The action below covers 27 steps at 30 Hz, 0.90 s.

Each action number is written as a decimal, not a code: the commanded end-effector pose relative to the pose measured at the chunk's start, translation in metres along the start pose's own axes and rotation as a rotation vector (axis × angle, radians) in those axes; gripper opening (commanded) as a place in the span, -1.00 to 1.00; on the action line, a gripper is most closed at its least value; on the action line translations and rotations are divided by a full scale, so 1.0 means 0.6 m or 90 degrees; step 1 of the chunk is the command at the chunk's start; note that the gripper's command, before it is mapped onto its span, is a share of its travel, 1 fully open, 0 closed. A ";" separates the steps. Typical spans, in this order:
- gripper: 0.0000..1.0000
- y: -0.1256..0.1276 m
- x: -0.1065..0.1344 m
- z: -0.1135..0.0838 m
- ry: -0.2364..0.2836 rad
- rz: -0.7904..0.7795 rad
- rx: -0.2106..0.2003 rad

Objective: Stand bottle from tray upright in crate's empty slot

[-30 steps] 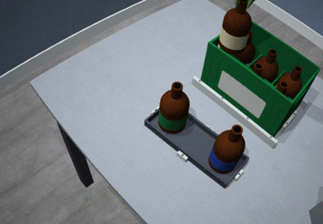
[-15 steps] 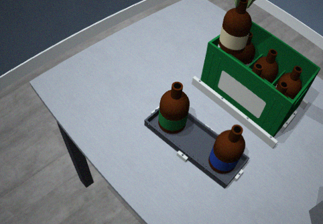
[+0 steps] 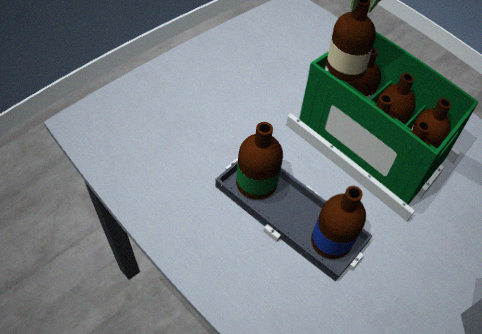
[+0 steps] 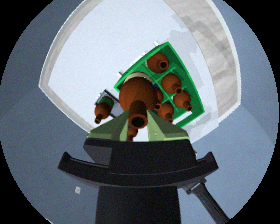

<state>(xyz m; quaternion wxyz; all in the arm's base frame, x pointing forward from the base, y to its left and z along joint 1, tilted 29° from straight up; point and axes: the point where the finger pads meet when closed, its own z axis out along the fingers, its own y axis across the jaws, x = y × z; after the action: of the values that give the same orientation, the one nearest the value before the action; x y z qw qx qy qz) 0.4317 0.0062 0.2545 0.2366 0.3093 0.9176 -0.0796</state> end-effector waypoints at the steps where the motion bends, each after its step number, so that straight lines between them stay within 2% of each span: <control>1: -1.00 0.009 -0.019 -0.010 -0.013 0.002 -0.012; 9: -1.00 0.006 -0.013 -0.003 -0.010 0.000 -0.009; 10: -1.00 0.011 -0.025 -0.015 -0.016 0.003 -0.015; 14: -1.00 0.003 -0.006 0.004 -0.007 -0.001 -0.006; 17: -1.00 0.008 -0.015 -0.002 -0.015 0.002 -0.013; 20: -1.00 0.003 -0.004 0.010 -0.008 -0.001 -0.007; 27: -1.00 0.007 -0.009 0.007 -0.014 0.002 -0.012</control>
<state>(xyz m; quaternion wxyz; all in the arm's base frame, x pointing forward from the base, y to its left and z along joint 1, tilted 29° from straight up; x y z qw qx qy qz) 0.4312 0.0056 0.2430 0.2365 0.3093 0.9176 -0.0795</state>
